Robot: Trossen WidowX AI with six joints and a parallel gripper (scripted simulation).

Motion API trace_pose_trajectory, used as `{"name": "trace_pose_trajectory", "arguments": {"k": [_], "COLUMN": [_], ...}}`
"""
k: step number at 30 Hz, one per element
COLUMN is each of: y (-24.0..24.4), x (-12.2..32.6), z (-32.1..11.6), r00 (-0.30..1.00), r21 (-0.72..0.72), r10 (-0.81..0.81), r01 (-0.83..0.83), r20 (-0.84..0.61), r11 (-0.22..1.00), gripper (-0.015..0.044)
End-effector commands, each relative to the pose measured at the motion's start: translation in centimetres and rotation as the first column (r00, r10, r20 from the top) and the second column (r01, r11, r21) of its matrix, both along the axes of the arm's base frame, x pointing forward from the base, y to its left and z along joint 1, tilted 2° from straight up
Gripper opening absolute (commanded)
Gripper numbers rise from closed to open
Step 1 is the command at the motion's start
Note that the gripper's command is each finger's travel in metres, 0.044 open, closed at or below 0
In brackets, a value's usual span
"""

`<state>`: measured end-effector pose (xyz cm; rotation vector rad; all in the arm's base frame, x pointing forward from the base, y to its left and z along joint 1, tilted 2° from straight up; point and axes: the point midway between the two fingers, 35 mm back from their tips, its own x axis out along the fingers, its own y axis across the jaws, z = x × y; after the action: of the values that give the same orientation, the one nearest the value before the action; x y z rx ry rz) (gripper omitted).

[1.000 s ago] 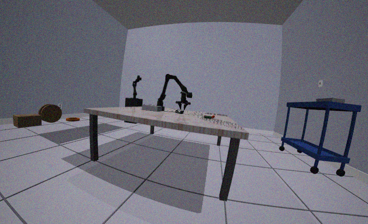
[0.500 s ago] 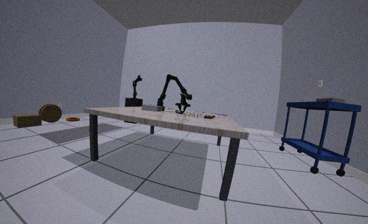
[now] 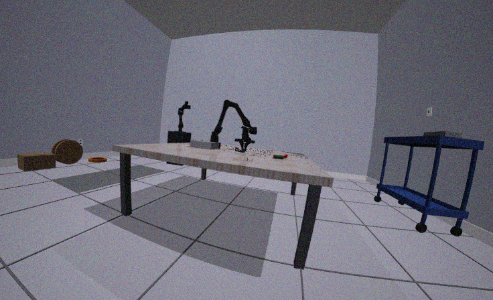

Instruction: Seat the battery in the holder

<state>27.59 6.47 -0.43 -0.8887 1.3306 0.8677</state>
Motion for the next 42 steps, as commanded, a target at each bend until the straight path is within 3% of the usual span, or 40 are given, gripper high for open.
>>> {"name": "trace_pose_trajectory", "arguments": {"k": [1,6,11,15,20,25,31,36,42], "y": [0.0,-0.1,-0.1,-1.8,-4.2,-6.6,-9.3,-11.5,-13.8], "x": [0.0,-0.2,-0.2,0.0,0.0,-0.2,-0.7,-1.3,-2.2], "z": [0.5,4.8,4.9,5.2,5.7,6.1,6.6,7.0,7.4], "r00": [1.000,1.000,1.000,0.974,0.850,0.634,0.286,-0.041,-0.382], "r21": [0.000,0.000,0.001,0.011,0.022,0.030,0.033,0.031,0.023], "r10": [0.004,0.004,-0.007,-0.225,-0.526,-0.773,-0.957,-0.997,-0.922], "r01": [-0.004,-0.004,0.007,0.225,0.527,0.773,0.958,0.999,0.923], "r20": [-0.001,-0.001,-0.001,-0.004,-0.014,-0.027,-0.045,-0.058,-0.067], "r11": [1.000,1.000,1.000,0.974,0.850,0.633,0.285,-0.043,-0.384], "gripper": [0.0072,0.0072,0.0072,0.0072,0.0072,0.0072,0.0072,0.0072,0.0072]}}
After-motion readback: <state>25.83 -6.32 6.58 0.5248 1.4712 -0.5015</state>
